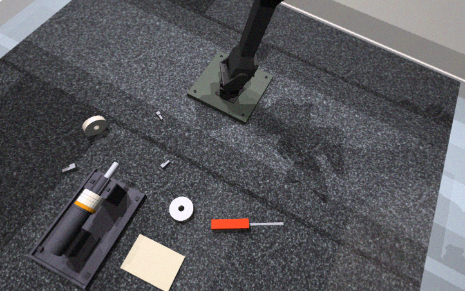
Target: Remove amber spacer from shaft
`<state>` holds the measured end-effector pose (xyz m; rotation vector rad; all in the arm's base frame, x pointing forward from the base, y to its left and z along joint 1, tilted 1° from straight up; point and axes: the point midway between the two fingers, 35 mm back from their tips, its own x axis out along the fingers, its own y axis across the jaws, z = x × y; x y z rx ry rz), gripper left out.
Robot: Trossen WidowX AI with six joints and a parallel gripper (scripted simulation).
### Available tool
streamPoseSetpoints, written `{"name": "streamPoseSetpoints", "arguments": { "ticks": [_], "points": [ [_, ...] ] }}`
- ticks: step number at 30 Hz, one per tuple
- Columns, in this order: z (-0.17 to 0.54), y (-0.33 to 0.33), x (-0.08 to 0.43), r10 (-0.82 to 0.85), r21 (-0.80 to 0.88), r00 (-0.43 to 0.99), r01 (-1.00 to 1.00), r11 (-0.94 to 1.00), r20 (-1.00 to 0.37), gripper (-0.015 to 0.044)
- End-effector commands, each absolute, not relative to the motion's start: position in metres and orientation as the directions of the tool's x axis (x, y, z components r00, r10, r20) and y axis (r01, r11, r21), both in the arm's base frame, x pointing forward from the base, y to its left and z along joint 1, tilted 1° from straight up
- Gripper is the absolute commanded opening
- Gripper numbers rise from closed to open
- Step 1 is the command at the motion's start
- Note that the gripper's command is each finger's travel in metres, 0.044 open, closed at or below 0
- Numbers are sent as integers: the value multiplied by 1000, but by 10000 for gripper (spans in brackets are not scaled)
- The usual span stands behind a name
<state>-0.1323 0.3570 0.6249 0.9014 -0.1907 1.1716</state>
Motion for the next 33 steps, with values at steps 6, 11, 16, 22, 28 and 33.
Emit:
{"name": "streamPoseSetpoints", "arguments": {
  "ticks": [6, 11, 16, 22, 28, 33],
  "points": [
    [612, 383, -78, 672, 532, 455, -840, 106, 584, 440],
    [595, 401, -18, 641, 546, 498, -825, 143, 584, 440],
    [576, 410, 40, 612, 547, 549, -809, 216, 569, 440],
    [548, 415, 105, 610, 593, 577, -778, 209, 542, 440],
    [507, 401, 192, 606, 675, 635, -708, 208, 479, 440],
    [466, 372, 262, 595, 772, 700, -604, 198, 395, 440]
  ]
}}
